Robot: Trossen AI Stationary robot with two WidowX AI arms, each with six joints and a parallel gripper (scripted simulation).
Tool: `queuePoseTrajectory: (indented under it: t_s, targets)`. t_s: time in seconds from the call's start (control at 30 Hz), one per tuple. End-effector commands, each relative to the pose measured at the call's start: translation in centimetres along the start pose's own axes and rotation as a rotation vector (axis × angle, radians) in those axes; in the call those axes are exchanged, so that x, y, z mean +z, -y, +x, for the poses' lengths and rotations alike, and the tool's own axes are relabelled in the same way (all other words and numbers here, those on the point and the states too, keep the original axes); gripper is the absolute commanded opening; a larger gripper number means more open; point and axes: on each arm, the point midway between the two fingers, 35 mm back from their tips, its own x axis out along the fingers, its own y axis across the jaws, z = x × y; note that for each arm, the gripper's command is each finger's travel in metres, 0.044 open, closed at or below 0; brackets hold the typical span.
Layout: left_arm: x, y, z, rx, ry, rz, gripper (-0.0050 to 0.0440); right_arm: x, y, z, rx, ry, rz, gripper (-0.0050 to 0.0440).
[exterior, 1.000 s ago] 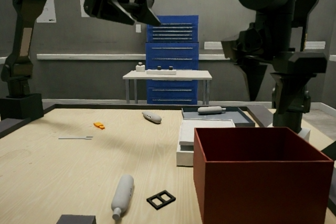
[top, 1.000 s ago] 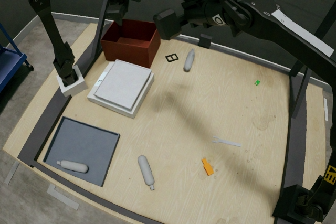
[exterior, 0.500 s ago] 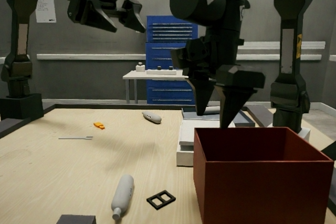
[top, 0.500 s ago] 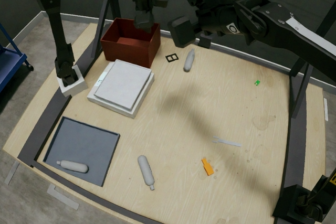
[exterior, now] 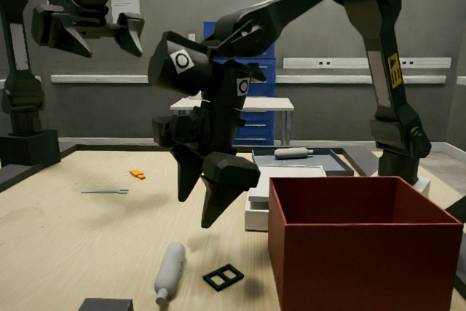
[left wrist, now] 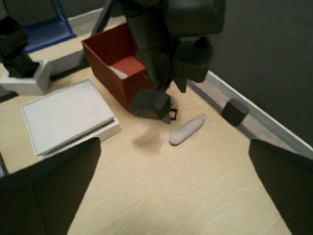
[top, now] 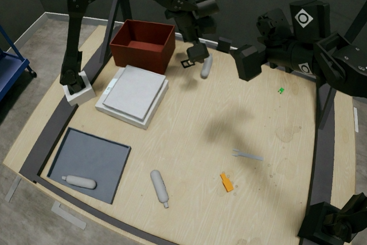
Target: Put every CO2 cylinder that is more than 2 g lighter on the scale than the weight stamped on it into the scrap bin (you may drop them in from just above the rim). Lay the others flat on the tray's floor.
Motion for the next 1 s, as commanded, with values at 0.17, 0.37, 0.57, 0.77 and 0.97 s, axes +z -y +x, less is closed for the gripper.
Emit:
queuePoseTrajectory:
  t_s: [0.17,0.37,0.57,0.77,0.97]
  targets:
    - [-4.6,1.8,-4.0,-0.035,0.046,0.020,0.0440,2.1,1.1,0.6,-0.002,0.064,-0.040,0.0440]
    - [-5.7,2.1,-4.5,-0.044,0.045,0.025,0.0440,2.2,1.1,0.4,-0.001,0.067,-0.041,0.0440]
    - [-5.9,2.1,-4.6,-0.043,0.045,0.024,0.0440,2.1,1.1,0.5,-0.001,0.065,-0.040,0.0440]
    - [-5.4,2.1,-4.7,-0.044,0.054,0.024,0.0440,2.4,0.7,0.8,0.003,0.045,-0.091,0.0320]
    - [-5.6,2.1,-4.4,-0.044,0.045,0.026,0.0440,3.4,0.1,1.5,0.013,-0.013,-0.266,0.0249]
